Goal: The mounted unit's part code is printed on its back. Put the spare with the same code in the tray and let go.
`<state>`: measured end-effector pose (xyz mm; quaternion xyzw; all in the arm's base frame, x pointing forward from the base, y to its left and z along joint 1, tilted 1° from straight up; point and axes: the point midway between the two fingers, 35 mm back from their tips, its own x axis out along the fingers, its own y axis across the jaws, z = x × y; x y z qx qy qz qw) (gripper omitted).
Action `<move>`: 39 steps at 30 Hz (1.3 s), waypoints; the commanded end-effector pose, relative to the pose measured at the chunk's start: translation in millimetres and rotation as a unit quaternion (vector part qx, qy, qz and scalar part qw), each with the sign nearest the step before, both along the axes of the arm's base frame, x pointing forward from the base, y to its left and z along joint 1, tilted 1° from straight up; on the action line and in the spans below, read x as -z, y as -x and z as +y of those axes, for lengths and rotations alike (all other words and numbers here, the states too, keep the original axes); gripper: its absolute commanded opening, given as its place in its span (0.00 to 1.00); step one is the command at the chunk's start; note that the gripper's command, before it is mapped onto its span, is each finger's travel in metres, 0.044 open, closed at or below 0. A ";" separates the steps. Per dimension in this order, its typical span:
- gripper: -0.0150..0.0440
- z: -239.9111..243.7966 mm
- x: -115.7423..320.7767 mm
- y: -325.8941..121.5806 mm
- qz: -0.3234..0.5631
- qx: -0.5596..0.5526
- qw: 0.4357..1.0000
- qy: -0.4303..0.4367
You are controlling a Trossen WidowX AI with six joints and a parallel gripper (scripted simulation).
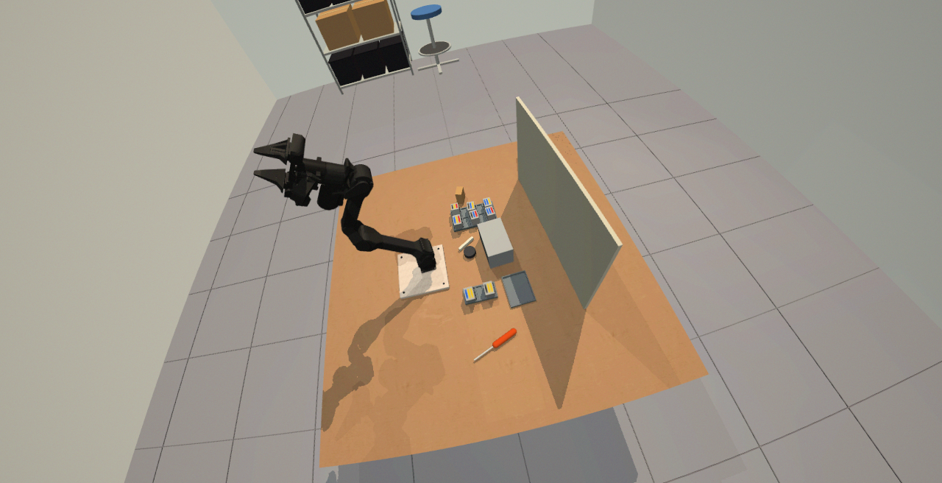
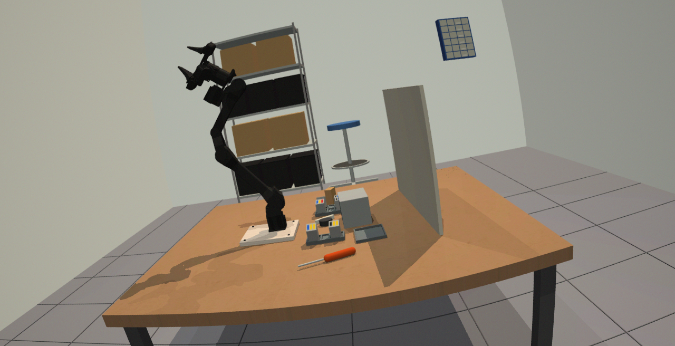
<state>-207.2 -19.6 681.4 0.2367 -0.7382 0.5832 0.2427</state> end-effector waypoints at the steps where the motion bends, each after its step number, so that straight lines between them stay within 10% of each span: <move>1: 0.98 0.0 0.0 0.0 0.000 0.000 1.000 0.000; 9: 1.00 5.1 -12.0 -20.8 0.039 0.013 0.999 -0.001; 23: 1.00 23.3 -78.6 -230.7 0.379 0.106 0.919 -0.017; 39: 1.00 42.4 -36.5 -446.4 0.654 0.200 0.728 0.044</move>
